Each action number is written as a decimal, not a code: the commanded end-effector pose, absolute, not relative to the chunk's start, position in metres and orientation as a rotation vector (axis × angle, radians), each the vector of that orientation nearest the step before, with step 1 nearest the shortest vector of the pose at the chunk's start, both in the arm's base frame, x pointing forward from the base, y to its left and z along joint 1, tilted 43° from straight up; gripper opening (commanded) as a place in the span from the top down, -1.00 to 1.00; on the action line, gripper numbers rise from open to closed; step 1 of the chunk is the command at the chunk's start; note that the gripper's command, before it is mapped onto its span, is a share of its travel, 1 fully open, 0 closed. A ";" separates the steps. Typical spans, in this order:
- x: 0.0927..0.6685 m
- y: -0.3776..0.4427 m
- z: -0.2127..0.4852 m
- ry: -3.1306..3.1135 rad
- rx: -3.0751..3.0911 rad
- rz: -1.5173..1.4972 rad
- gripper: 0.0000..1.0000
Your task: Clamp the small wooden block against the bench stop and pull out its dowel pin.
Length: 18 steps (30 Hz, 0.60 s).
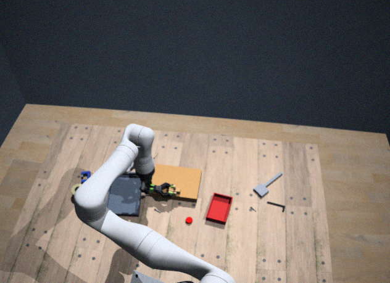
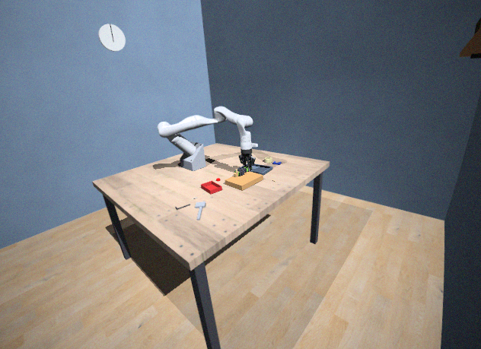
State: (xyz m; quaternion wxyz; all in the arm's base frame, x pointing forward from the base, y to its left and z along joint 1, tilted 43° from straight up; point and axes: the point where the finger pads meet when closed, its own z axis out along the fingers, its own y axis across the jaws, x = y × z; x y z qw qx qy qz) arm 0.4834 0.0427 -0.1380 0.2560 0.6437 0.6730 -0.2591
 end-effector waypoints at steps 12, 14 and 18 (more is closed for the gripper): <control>0.484 0.045 -0.138 1.830 1.746 -0.699 0.03; 0.484 0.045 -0.138 1.830 1.746 -0.699 0.02; 0.484 0.045 -0.138 1.830 1.746 -0.699 0.00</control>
